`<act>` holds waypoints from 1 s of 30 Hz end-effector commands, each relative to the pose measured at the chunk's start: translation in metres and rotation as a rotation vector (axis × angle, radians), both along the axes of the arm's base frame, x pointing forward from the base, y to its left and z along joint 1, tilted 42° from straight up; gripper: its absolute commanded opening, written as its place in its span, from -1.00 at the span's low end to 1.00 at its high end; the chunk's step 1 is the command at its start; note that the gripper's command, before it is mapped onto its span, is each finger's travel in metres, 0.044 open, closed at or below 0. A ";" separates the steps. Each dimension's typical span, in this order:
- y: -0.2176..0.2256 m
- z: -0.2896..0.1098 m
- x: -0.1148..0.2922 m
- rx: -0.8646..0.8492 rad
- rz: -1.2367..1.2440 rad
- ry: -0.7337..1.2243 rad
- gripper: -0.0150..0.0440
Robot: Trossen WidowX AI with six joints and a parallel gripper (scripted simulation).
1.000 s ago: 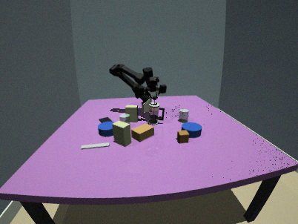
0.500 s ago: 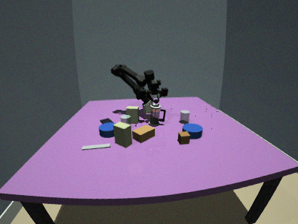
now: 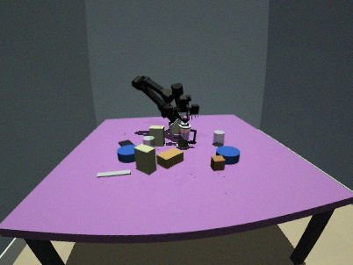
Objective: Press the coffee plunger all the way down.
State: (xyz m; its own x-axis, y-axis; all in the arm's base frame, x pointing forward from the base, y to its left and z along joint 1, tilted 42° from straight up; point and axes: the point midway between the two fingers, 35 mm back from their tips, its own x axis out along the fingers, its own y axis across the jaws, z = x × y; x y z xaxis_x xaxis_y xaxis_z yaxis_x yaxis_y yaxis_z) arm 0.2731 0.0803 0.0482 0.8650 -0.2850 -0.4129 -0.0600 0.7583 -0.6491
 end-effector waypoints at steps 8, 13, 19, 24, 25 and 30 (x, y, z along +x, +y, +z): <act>0.000 0.000 0.000 -0.002 0.000 0.000 -0.10; 0.000 0.000 0.000 -0.002 0.000 0.000 -0.10; 0.000 0.000 0.000 -0.002 0.000 0.000 0.35; 0.000 0.000 0.000 -0.002 0.000 0.000 0.79; 0.000 0.000 0.000 -0.002 0.000 0.000 0.88; 0.001 0.000 0.000 -0.001 0.000 0.001 1.00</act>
State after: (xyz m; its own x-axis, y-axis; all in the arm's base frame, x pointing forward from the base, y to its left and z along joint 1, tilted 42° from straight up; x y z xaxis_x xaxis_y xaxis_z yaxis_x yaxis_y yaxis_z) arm 0.2736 0.0804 0.0484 0.8654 -0.2878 -0.4102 -0.0578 0.7559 -0.6522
